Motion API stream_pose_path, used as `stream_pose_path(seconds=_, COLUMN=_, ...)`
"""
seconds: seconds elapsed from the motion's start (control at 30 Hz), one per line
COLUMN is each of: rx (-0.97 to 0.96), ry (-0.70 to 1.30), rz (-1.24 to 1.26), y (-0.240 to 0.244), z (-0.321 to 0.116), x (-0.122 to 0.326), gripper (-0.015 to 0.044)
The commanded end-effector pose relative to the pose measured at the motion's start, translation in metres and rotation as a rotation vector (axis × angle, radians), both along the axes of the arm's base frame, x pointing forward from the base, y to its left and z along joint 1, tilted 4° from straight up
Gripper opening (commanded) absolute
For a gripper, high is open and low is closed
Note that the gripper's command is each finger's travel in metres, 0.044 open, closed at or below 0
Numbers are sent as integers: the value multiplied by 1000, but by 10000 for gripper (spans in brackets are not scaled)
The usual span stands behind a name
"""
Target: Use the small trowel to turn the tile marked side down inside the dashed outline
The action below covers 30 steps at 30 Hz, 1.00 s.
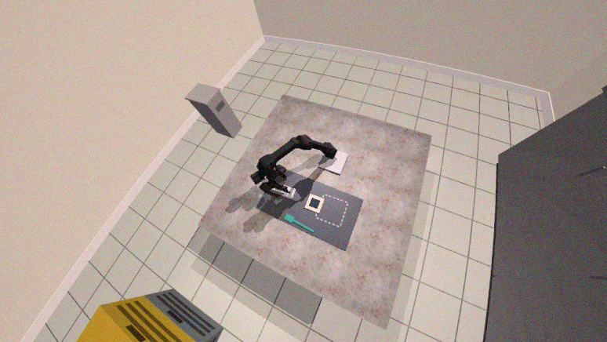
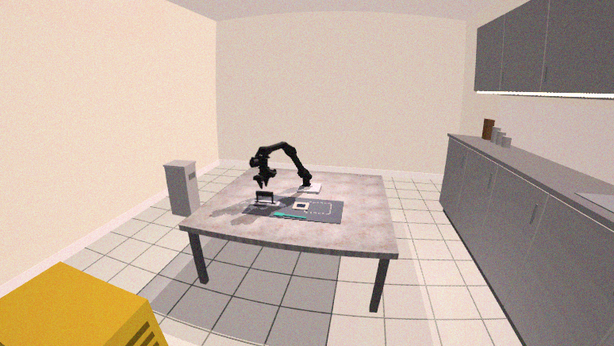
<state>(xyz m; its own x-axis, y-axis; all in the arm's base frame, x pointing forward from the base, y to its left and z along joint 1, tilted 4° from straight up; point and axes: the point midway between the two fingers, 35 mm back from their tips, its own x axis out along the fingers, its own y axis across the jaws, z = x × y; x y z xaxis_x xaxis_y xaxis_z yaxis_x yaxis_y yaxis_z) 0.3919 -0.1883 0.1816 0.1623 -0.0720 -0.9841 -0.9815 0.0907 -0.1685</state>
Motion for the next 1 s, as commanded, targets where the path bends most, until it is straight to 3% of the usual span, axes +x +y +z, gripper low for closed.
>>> stream_pose_path(seconds=0.0, rx=34, ry=-37, rz=-125, y=-2, z=-3, x=0, gripper=300)
stream_pose_path(seconds=0.97, rx=376, ry=-304, rz=-1008, y=-11, z=-18, x=0, gripper=300)
